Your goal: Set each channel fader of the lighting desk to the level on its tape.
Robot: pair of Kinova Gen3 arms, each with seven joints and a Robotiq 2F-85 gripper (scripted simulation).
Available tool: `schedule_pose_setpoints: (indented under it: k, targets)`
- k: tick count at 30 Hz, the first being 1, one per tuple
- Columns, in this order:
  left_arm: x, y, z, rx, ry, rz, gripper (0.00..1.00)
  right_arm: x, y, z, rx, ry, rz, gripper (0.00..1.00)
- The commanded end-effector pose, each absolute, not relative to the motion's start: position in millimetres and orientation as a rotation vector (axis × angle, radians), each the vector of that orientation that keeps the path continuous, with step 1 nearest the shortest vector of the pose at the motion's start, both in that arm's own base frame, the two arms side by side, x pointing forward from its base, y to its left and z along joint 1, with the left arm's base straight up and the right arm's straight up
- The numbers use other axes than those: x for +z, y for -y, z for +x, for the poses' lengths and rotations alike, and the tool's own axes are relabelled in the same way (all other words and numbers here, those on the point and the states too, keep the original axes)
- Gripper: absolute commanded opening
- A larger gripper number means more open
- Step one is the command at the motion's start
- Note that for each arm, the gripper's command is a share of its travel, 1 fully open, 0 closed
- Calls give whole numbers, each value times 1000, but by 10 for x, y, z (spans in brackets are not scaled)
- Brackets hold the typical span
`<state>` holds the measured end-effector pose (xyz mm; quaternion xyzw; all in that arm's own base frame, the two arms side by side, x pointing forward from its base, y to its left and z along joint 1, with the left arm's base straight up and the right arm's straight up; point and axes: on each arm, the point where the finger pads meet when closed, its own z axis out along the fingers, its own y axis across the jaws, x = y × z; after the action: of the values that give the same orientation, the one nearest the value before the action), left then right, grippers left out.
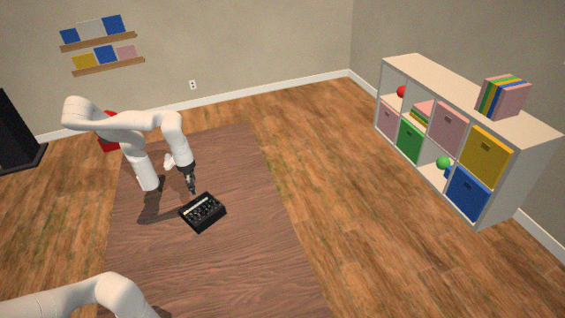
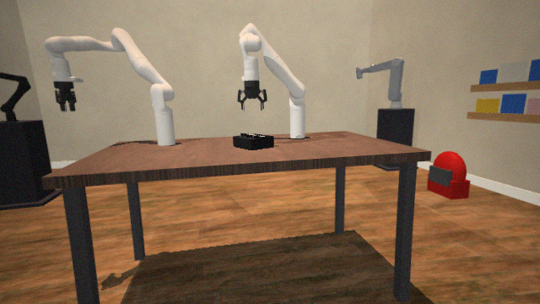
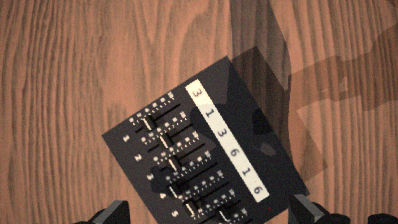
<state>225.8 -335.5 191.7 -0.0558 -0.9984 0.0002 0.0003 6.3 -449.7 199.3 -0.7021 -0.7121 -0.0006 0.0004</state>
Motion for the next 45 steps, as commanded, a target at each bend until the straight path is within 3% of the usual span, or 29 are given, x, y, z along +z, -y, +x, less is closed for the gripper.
schedule_pose_setpoints:
  k: [1, 26, 45]
  targets:
    - [1935, 3367, 2239, 0, 3138, -162, 1000, 2000, 4500, 64, 0, 2237, -2206, 1000]
    - [1914, 3389, 2260, -2, 3137, -215, 1000, 2000, 4500, 64, 0, 2237, -2206, 1000]
    - [1537, 3770, 2513, -5, 2977, -1115, 1000, 2000, 4500, 64, 0, 2237, -2206, 1000]
